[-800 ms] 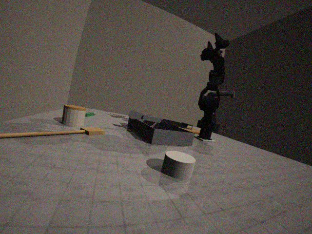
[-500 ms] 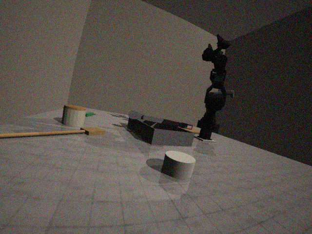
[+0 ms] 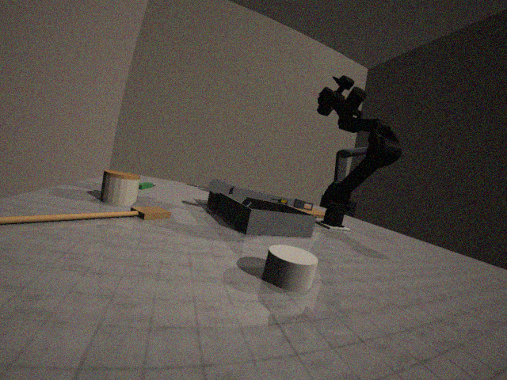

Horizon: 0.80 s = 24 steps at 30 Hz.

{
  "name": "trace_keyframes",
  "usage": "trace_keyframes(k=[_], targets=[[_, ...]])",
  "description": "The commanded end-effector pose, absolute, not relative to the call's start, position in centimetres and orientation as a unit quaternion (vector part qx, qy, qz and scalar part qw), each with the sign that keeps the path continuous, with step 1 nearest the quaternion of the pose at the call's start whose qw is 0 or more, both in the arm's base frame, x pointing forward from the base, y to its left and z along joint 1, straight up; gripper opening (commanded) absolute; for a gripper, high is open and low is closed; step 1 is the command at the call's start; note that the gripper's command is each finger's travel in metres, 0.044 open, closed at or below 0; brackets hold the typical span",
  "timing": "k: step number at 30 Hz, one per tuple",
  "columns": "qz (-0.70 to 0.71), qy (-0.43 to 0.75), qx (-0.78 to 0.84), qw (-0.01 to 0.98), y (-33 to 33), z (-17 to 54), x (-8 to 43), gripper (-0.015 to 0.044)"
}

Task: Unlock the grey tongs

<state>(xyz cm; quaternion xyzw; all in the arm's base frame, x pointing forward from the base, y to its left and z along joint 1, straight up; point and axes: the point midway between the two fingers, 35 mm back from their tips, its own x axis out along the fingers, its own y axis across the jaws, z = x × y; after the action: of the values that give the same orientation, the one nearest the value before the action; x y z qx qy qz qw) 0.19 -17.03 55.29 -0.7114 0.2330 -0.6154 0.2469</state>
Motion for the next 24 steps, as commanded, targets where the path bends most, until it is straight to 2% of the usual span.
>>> trace_keyframes(k=[1,10,17,24], targets=[[-0.569,0.261,-0.703,0.337,-22.2,53.0,2.7,0.044],[-0.407,0.325,-0.714,0.467,-28.9,46.3,11.5,0.044],[-0.225,0.348,-0.746,0.521,-29.3,39.7,20.4,0.044],[-0.012,0.355,-0.781,0.514,-25.9,32.6,28.2,0.044]])
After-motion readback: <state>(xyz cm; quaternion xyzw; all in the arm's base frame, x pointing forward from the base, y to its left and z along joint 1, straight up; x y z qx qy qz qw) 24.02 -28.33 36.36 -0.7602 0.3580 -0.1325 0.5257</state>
